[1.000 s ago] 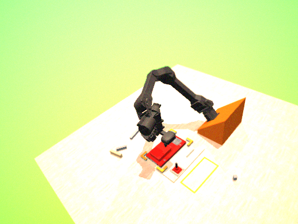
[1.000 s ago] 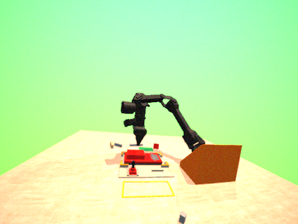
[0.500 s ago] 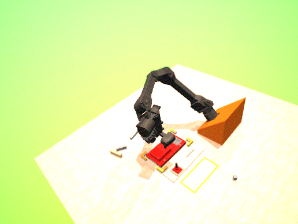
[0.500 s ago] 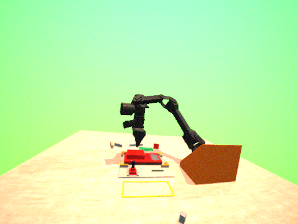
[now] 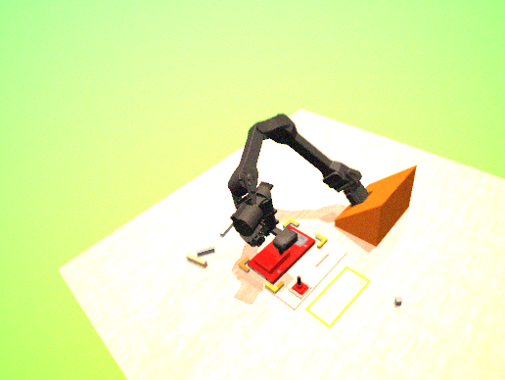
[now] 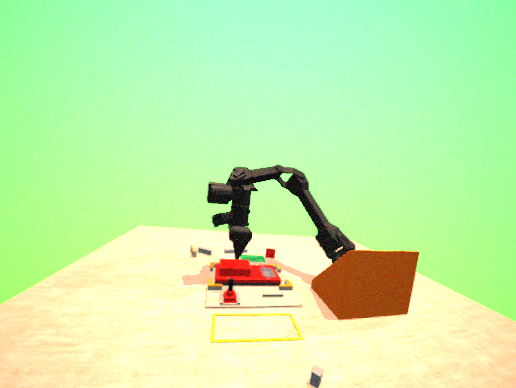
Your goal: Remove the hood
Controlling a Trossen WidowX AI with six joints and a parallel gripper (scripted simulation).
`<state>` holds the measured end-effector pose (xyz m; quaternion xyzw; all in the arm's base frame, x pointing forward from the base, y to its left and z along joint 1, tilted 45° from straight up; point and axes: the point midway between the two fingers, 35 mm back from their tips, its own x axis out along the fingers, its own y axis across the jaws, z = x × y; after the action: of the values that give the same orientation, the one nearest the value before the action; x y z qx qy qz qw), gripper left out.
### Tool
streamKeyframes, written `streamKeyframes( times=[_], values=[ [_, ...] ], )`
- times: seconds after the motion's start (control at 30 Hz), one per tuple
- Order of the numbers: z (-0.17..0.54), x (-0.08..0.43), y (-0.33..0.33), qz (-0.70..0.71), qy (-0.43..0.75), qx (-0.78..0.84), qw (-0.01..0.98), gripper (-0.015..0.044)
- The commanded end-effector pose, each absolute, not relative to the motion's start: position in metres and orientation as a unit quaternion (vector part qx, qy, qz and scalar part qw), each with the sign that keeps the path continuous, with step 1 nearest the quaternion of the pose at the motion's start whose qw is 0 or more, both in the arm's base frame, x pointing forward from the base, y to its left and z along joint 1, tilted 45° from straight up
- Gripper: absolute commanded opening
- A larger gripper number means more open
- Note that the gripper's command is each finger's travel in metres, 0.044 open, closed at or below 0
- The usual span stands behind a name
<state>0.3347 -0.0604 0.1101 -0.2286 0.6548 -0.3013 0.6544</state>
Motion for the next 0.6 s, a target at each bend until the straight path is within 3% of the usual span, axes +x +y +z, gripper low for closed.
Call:
streamKeyframes(
  times=[0.0, 0.57],
  values=[
    [0.107, 0.333, -0.063, -0.300, 0.656, -0.232, 0.653, 0.0440],
    [0.097, 0.333, -0.072, -0.301, 0.655, -0.232, 0.653, 0.0440]
  ],
)
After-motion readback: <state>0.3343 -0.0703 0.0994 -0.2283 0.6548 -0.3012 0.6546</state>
